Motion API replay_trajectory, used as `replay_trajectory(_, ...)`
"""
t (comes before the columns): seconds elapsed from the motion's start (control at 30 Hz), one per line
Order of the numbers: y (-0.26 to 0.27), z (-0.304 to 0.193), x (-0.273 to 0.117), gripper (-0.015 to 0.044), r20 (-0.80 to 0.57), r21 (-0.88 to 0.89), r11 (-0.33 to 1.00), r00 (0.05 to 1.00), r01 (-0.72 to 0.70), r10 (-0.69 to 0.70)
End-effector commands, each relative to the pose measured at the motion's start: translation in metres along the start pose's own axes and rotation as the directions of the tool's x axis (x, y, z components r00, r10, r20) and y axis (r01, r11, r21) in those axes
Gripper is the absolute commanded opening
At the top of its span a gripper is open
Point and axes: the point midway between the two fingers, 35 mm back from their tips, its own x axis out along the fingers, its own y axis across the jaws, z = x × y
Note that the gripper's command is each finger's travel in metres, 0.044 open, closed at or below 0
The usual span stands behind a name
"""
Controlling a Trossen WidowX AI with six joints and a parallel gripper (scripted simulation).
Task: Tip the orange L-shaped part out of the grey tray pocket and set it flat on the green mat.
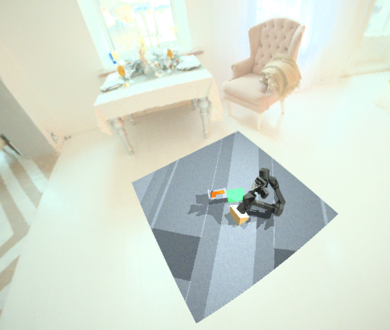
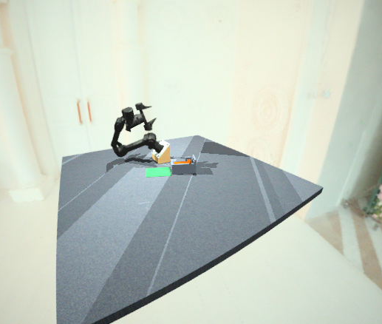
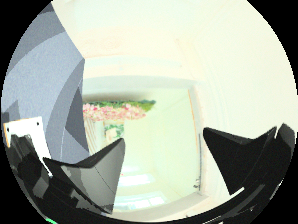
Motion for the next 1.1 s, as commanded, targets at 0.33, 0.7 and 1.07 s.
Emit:
replay_trajectory(0.33,0.001,-0.054,0.010,0.0180,-0.091,0.615,0.774,0.962,-0.149,0.257)
replay_trajectory(0.7,0.030,-0.143,0.025,0.0180,-0.114,0.976,-0.065,0.737,0.210,0.667)
replay_trajectory(1.07,0.077,-0.208,0.034,0.0180,-0.037,0.572,-0.332,0.428,0.750,0.903)
